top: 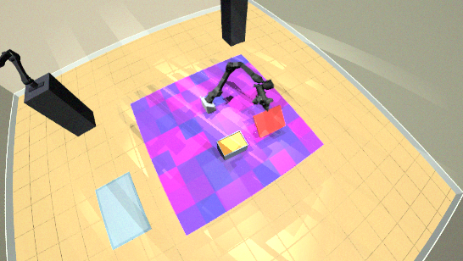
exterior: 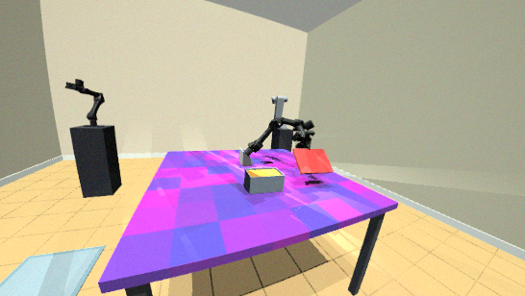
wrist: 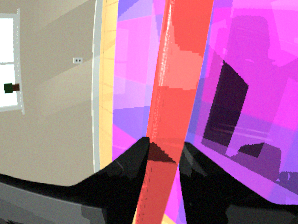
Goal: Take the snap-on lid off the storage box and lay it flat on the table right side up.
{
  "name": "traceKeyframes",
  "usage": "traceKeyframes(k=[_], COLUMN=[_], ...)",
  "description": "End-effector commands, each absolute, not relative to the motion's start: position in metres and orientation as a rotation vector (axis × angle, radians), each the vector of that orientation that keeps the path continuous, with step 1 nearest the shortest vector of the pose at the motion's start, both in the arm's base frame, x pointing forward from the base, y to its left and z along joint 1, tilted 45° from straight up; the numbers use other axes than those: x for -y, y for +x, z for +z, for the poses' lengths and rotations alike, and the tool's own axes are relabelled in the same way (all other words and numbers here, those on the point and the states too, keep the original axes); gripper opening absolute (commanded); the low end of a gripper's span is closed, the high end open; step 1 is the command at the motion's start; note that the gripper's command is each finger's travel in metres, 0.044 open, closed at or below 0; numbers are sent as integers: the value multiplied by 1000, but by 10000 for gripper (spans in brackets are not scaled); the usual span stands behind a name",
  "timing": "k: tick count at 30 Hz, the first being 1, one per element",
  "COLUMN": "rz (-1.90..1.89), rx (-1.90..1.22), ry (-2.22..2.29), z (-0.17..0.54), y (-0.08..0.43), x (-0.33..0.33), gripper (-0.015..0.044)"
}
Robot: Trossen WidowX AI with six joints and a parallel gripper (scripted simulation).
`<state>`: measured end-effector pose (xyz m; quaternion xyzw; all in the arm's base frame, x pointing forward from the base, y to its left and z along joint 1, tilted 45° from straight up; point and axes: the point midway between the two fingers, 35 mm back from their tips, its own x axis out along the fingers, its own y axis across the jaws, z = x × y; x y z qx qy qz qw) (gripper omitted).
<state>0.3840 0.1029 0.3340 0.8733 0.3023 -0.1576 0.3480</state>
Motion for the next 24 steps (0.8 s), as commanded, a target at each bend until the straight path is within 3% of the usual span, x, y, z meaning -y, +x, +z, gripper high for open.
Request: traceKeyframes(k=[1, 24], rz=[-403, -402], rx=[-760, -760], ry=[2274, 2275], z=[335, 322], y=[384, 385], x=[-102, -115], gripper=[0, 0])
